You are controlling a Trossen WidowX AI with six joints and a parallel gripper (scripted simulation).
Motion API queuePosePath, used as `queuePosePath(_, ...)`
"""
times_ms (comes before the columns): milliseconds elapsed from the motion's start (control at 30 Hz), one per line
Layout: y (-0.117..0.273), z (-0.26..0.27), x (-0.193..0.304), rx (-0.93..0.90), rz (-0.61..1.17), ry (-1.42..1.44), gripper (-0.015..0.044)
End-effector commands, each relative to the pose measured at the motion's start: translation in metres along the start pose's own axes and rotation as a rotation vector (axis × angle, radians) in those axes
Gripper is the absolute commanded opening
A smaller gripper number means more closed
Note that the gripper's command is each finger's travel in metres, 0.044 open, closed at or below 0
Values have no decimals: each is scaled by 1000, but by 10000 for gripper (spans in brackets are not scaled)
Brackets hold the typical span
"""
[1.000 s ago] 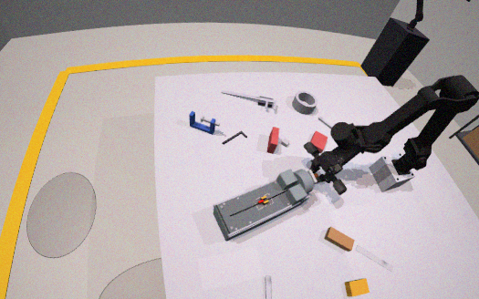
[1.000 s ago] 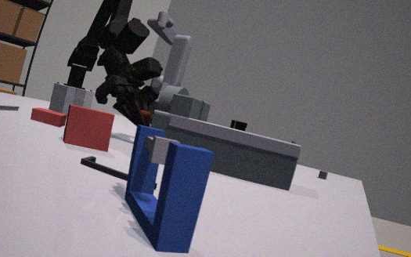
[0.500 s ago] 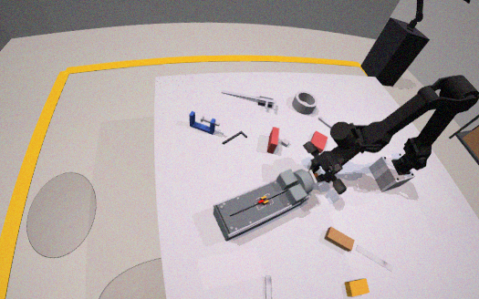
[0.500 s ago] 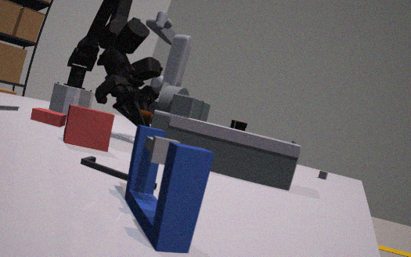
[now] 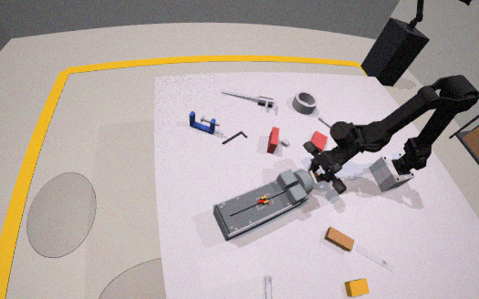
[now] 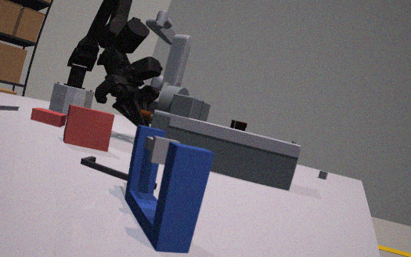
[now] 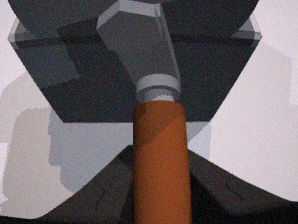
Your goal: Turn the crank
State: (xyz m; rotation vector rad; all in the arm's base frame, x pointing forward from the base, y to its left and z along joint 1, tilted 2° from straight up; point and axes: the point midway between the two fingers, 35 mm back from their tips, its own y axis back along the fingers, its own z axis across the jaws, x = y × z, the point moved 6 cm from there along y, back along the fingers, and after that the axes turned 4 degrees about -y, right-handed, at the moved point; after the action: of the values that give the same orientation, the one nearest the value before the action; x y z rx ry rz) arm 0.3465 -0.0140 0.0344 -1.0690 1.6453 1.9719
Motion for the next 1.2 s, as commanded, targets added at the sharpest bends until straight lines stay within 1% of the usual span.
queuePosePath(0,2,-7,-2,22,-8,-2,0)
queuePosePath(1167,5,-12,-5,23,-8,-2,0)
